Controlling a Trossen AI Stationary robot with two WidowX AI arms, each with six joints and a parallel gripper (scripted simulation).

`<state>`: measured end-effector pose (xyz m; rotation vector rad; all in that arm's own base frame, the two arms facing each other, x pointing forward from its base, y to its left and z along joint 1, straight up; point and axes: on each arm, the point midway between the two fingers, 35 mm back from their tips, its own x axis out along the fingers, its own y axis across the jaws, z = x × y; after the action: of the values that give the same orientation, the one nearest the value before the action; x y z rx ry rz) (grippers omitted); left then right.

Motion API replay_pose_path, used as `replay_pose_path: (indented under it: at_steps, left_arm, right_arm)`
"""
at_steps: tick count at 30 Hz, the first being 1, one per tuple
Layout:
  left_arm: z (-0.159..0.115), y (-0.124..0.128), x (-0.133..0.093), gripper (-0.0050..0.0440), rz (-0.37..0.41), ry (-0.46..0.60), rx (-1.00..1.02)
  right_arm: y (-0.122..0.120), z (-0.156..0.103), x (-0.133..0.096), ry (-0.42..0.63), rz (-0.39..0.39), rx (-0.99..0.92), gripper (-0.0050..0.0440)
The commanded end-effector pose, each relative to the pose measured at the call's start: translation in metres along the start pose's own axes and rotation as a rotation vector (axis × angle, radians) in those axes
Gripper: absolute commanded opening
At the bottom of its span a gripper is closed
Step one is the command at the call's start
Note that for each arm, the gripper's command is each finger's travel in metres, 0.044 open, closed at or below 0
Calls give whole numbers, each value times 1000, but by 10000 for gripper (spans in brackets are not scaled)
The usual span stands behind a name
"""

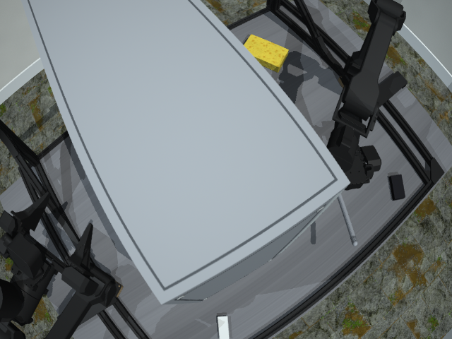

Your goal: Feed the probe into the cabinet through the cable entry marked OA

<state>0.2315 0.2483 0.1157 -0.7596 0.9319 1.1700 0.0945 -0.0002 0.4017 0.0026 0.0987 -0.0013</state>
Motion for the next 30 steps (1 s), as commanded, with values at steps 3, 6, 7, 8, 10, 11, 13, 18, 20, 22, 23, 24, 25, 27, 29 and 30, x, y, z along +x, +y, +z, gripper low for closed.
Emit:
replay_pose_path:
  at_steps: [3,6,7,8,10,11,13,18,20,22,23,24,25,27,29,30]
  left_arm:
    - [20,-5,9,0,11,-88,104]
    - [35,-8,14,0,24,-152,183]
    - [39,-9,15,0,30,-173,208]
    - [44,-10,17,0,37,-194,233]
    - [53,-12,20,0,52,-235,283]
    - [58,-13,21,0,61,-255,308]
    - [67,-14,23,0,81,-295,356]
    - [88,-17,27,0,142,-388,472]
    - [88,-17,27,0,142,-388,472]
    - [97,-18,28,0,171,-422,516]
    - [100,-18,29,0,186,-438,537]
    - [104,-19,29,0,202,-455,558]
    - [108,-19,29,0,219,-470,579]
    - [116,-19,30,0,253,-500,619]
    - [123,-19,30,0,290,-528,658]
    - [126,-19,30,0,309,-541,677]
  right_arm:
    - [0,0,0,1,1,-3,440]
    - [0,0,0,1,1,-3,440]
    - [0,0,0,1,1,-3,440]
    - [0,0,0,1,1,-3,440]
    - [0,0,0,1,1,-3,440]
    - [0,0,0,1,1,-3,440]
    - [0,0,0,1,1,-3,440]
    - [0,0,0,1,1,-3,440]
    - [0,0,0,1,1,-3,440]
    - [0,0,0,1,1,-3,440]
    - [0,0,0,1,1,-3,440]
    - [0,0,0,1,1,-3,440]
    - [0,0,0,1,1,-3,440]
    - [0,0,0,1,1,-3,440]
    - [0,0,0,1,1,-3,440]
    - [0,0,0,1,1,-3,440]
